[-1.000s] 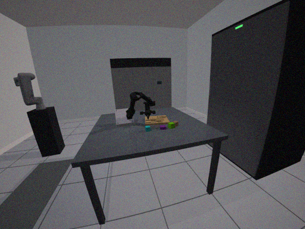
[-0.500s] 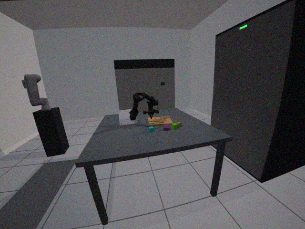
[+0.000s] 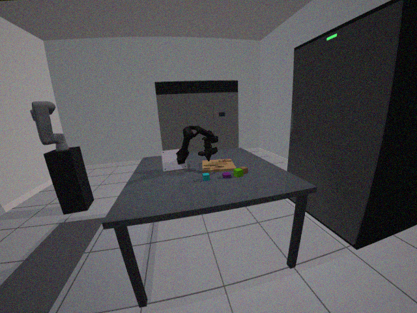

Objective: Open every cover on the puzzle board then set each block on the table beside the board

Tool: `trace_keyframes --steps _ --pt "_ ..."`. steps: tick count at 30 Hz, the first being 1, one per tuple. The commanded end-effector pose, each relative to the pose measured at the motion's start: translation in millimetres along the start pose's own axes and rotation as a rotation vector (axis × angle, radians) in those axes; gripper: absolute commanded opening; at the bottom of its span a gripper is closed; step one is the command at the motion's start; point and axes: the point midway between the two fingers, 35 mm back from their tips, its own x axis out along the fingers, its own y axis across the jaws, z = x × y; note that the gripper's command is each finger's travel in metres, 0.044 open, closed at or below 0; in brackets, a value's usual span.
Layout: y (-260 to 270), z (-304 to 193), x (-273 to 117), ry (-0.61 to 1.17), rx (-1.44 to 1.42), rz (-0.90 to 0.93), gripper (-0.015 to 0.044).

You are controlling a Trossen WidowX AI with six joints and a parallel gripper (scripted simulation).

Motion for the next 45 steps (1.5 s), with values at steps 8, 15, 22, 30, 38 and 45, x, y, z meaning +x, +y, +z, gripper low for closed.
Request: trace_keyframes --steps 8,15,22,30,38,45 --pt "39 13 -5 0.004 -1.253 -0.005 0.0" --pt "51 17 -7 0.005 -1.667 -0.003 0.0" --pt "64 20 -7 0.005 -2.082 -0.002 0.0" --pt "74 23 -8 0.005 -2.459 -0.001 0.0" --pt "74 23 -8 0.005 -2.459 -0.001 0.0" --pt "74 23 -8 0.005 -2.459 -0.001 0.0"
